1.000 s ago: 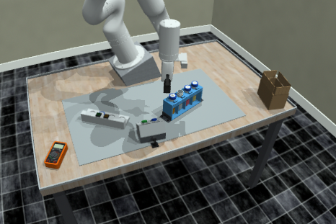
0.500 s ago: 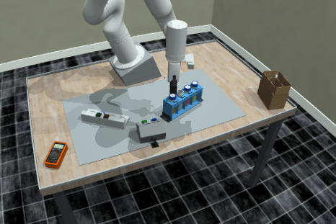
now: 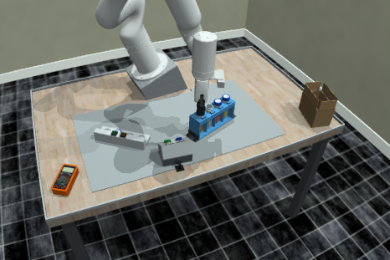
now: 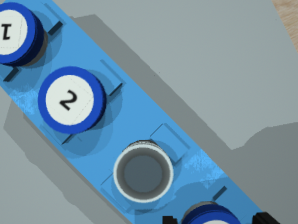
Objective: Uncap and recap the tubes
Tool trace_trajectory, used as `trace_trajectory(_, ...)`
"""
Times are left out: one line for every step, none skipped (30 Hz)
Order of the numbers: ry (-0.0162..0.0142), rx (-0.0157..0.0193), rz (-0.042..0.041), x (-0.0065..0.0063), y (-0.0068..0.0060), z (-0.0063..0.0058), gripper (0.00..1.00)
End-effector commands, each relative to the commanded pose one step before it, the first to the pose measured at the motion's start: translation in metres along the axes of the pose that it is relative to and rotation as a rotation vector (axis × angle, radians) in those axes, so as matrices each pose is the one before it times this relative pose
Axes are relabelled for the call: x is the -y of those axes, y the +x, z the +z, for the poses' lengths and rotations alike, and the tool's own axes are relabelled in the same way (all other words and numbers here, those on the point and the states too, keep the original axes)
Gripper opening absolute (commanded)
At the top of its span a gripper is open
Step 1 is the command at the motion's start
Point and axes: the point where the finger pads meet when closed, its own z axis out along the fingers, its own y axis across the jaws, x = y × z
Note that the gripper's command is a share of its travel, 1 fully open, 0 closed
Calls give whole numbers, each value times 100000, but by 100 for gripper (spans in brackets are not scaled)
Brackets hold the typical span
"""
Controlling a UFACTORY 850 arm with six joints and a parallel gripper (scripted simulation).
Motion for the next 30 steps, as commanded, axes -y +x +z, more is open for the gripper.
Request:
trace_trajectory(-230,-153,56,-66,61,57,46)
trace_trajectory(0,0,0,1,-1,50,46)
trace_trajectory(0,0,0,1,-2,50,46)
trace_trajectory(0,0,0,1,-2,50,46)
trace_trajectory(0,0,0,2,-2,50,46)
trace_trajectory(0,0,0,2,-2,50,46)
trace_trajectory(0,0,0,1,-2,50,46)
trace_trajectory(0,0,0,1,-1,50,46)
trace_trajectory(0,0,0,1,-1,50,46)
trace_trajectory(0,0,0,0,0,50,46)
trace_trajectory(0,0,0,0,0,50,46)
trace_trajectory(0,0,0,0,0,50,46)
trace_trajectory(0,0,0,0,0,0,46)
trace_trajectory(0,0,0,0,0,0,46)
trace_trajectory(-1,0,0,1,-1,51,46)
trace_trajectory(0,0,0,0,0,50,46)
trace_trajectory(0,0,0,0,0,50,46)
trace_trajectory(0,0,0,0,0,50,46)
trace_trajectory(0,0,0,0,0,50,46)
trace_trajectory(0,0,0,0,0,50,46)
trace_trajectory(0,0,0,0,0,50,46)
trace_trajectory(0,0,0,0,0,50,46)
trace_trajectory(0,0,0,0,0,50,46)
trace_trajectory(0,0,0,0,0,1,46)
trace_trajectory(0,0,0,0,0,1,46)
trace_trajectory(0,0,0,0,0,1,46)
trace_trajectory(3,1,-1,-2,2,-6,46)
trace_trajectory(-1,0,0,1,-1,2,0)
trace_trajectory(-1,0,0,1,0,1,0)
trace_trajectory(0,0,0,0,0,0,0)
